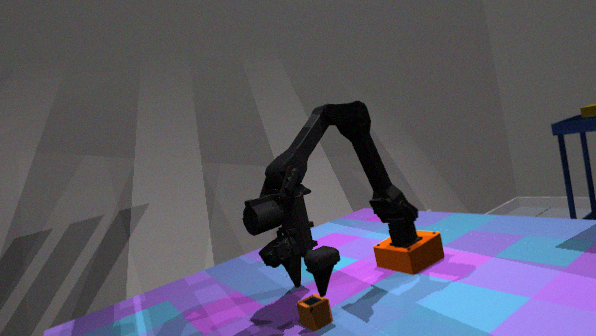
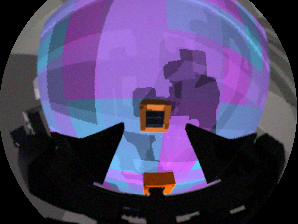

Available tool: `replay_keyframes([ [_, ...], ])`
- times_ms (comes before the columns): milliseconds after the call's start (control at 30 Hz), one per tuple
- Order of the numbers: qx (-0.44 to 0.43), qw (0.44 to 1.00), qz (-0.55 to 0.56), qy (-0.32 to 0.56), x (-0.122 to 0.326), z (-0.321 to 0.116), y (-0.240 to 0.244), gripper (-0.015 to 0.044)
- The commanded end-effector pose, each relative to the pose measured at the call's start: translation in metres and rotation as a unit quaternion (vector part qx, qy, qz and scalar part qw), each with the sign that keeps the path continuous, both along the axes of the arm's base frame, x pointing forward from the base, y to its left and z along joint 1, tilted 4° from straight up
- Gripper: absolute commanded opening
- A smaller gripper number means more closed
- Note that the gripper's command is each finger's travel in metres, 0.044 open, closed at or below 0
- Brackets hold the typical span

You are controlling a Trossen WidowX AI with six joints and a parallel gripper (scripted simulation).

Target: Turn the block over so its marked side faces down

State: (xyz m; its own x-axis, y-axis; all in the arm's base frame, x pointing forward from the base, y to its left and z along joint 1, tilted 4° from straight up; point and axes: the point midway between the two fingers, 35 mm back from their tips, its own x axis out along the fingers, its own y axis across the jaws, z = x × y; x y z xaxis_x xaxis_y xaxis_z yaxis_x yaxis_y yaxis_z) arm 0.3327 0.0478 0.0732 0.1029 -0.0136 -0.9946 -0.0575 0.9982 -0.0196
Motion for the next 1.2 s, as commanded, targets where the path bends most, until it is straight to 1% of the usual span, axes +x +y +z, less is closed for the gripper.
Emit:
replay_keyframes([
  [0,0.0,1.0,-0.002,0.003,0.0,-0.007,0.0,0.044],
  [800,0.0,1.0,-0.002,0.003,0.003,-0.043,-0.001,0.044],
  [1067,0.0,1.0,-0.002,0.003,0.003,-0.043,-0.001,0.023],
  [1167,0.0,1.0,-0.002,0.003,0.003,-0.043,-0.001,0.021],
])
